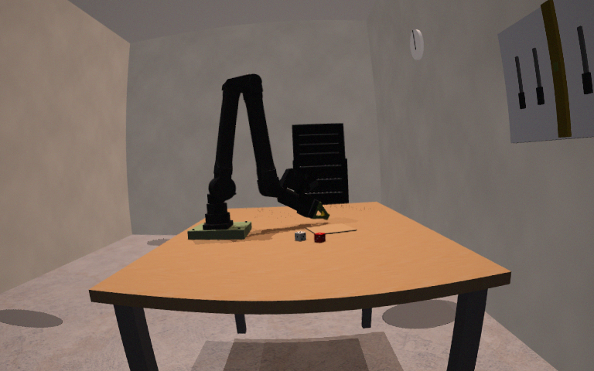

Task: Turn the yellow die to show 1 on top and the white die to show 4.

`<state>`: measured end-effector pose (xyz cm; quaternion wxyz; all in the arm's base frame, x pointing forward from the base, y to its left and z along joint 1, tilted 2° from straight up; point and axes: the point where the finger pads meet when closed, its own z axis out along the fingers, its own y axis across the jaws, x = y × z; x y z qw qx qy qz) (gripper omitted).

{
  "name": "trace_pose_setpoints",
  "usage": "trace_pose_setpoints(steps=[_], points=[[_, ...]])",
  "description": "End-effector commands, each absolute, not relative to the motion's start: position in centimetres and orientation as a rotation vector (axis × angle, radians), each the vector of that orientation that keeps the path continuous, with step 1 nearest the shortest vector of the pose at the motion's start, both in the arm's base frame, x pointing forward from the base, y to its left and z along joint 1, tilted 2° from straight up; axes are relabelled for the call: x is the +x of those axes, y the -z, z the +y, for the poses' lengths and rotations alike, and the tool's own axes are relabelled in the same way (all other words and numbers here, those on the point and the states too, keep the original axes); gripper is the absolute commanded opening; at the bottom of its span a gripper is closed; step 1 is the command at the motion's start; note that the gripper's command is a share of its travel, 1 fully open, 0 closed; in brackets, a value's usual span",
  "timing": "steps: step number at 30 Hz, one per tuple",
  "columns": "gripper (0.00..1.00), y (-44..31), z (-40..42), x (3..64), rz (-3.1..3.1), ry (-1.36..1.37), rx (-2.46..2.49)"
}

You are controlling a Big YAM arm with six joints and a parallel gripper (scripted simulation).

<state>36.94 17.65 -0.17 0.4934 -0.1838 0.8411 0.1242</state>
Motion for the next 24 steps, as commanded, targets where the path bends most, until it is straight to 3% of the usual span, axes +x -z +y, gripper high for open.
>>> trace_pose_setpoints(steps=[1,24], points=[[0.20,-0.4,18.7,37.6,1.996,-0.326,-0.437],[0.20,-0.7,18.8,37.7,1.989,-0.327,-0.436]])
